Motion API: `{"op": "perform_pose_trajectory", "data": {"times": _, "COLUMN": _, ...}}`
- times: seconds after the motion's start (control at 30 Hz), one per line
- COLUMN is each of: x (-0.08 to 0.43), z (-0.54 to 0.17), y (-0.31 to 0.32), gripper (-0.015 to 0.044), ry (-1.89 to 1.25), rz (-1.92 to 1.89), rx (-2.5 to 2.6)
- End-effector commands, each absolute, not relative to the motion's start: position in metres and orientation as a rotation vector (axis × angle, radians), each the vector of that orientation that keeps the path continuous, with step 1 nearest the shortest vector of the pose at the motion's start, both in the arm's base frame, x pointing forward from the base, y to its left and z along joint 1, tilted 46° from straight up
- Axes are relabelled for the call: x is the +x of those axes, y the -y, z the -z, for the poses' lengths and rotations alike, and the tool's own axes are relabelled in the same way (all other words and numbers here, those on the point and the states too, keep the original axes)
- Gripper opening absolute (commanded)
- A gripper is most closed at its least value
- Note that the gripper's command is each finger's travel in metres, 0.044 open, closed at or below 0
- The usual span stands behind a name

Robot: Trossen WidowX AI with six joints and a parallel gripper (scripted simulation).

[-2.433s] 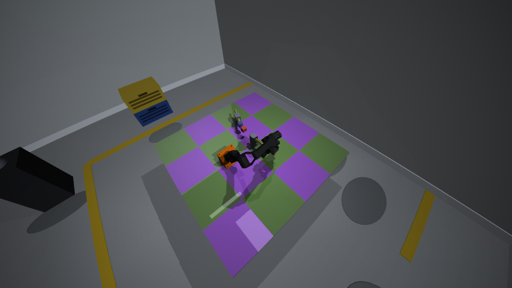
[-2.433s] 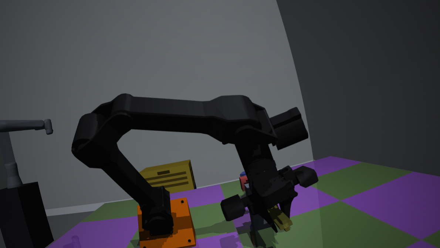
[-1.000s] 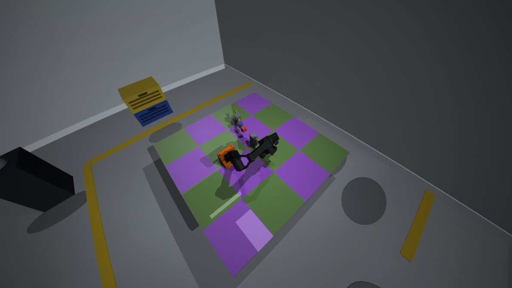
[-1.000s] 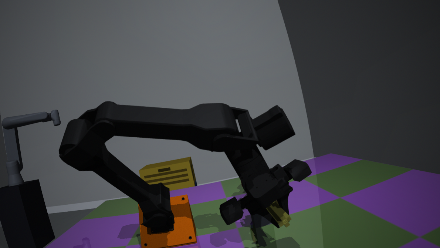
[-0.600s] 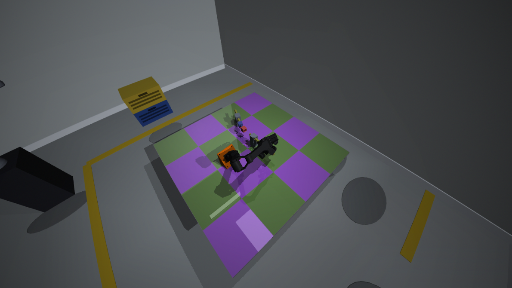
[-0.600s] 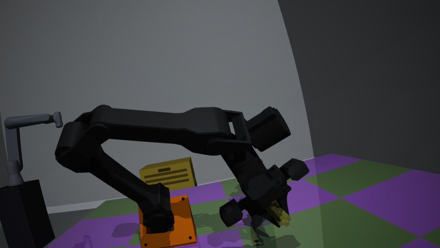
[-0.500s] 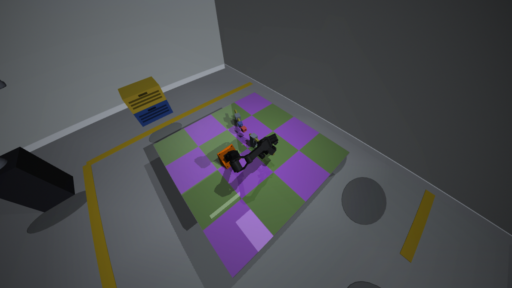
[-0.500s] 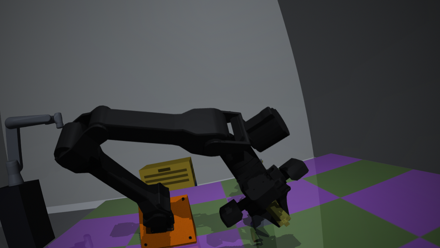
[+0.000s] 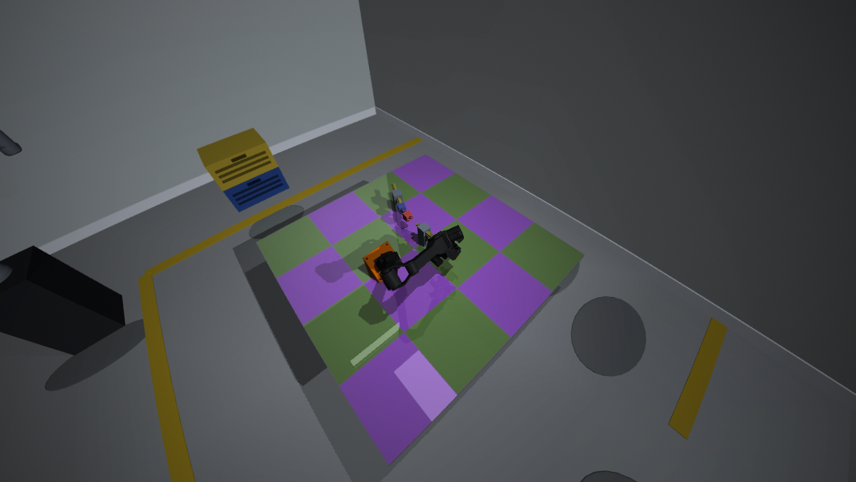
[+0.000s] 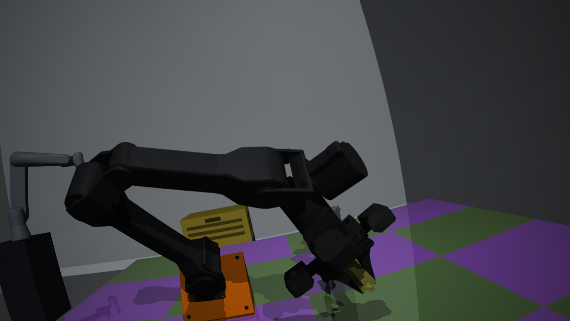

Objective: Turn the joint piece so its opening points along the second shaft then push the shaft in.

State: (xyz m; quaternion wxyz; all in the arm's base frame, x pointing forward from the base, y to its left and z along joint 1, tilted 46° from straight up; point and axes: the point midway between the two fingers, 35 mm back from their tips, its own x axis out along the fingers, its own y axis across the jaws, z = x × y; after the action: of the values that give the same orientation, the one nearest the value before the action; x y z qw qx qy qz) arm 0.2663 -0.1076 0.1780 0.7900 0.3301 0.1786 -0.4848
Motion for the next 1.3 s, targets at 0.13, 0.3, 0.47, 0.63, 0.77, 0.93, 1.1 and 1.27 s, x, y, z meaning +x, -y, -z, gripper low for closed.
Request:
{"op": "perform_pose_trajectory", "data": {"times": 0.13, "x": 0.2669, "z": -0.1759, "y": 0.1059, "gripper": 0.0067, "ry": -0.372, "rz": 1.000, "rx": 0.719}}
{"op": "perform_pose_trajectory", "data": {"times": 0.3, "x": 0.2669, "z": -0.1755, "y": 0.1055, "gripper": 0.0067, "ry": -0.363, "rz": 0.979, "rx": 0.722}}
{"op": "perform_pose_trajectory", "data": {"times": 0.47, "x": 0.2669, "z": -0.1751, "y": 0.1052, "gripper": 0.0067, "ry": -0.355, "rz": 0.959, "rx": 0.724}}
{"op": "perform_pose_trajectory", "data": {"times": 0.63, "x": 0.2669, "z": -0.1748, "y": 0.1048, "gripper": 0.0067, "ry": -0.346, "rz": 0.939, "rx": 0.727}}
{"op": "perform_pose_trajectory", "data": {"times": 0.77, "x": 0.2669, "z": -0.1746, "y": 0.1046, "gripper": 0.0067, "ry": -0.340, "rz": 0.923, "rx": 0.729}}
{"op": "perform_pose_trajectory", "data": {"times": 0.93, "x": 0.2669, "z": -0.1743, "y": 0.1043, "gripper": 0.0067, "ry": -0.331, "rz": 0.903, "rx": 0.731}}
{"op": "perform_pose_trajectory", "data": {"times": 1.1, "x": 0.2669, "z": -0.1740, "y": 0.1041, "gripper": 0.0067, "ry": -0.323, "rz": 0.883, "rx": 0.733}}
{"op": "perform_pose_trajectory", "data": {"times": 1.27, "x": 0.2669, "z": -0.1738, "y": 0.1038, "gripper": 0.0067, "ry": -0.315, "rz": 0.863, "rx": 0.735}}
